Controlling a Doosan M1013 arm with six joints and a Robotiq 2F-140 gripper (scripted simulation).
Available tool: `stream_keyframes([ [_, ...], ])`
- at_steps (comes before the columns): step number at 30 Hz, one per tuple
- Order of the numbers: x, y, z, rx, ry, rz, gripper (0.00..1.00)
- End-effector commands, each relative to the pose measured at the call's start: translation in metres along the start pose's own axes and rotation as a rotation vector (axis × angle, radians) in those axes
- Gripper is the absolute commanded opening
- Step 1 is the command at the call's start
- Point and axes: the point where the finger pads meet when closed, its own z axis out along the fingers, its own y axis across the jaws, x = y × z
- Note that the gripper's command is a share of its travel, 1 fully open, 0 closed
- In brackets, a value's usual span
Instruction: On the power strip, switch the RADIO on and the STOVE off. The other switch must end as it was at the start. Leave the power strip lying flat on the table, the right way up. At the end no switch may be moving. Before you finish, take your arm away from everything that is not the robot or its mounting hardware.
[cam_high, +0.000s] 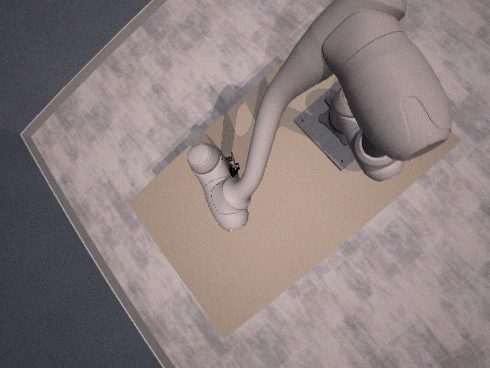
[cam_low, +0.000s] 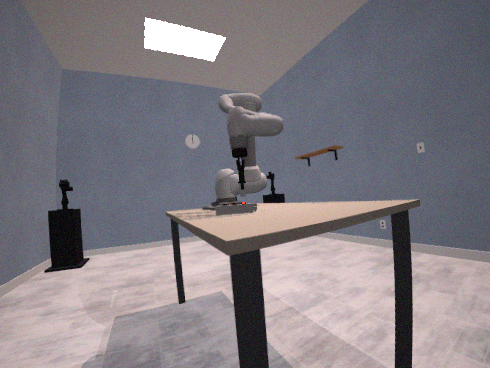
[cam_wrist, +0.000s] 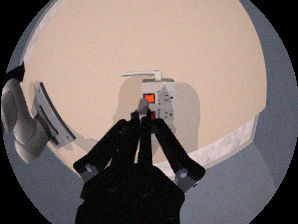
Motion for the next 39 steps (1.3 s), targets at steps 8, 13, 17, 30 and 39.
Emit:
stream_keyframes([
  [8,0.0,0.0,0.012,0.0,0.0,0.0,0.0],
  [13,0.0,0.0,0.015,0.0,0.0,0.0,0.0],
  [17,0.0,0.0,0.018,0.0,0.0,0.0,0.0],
  [30,0.0,0.0,0.022,0.0,0.0,0.0,0.0],
  [39,0.0,0.0,0.022,0.0,0.0,0.0,0.0],
])
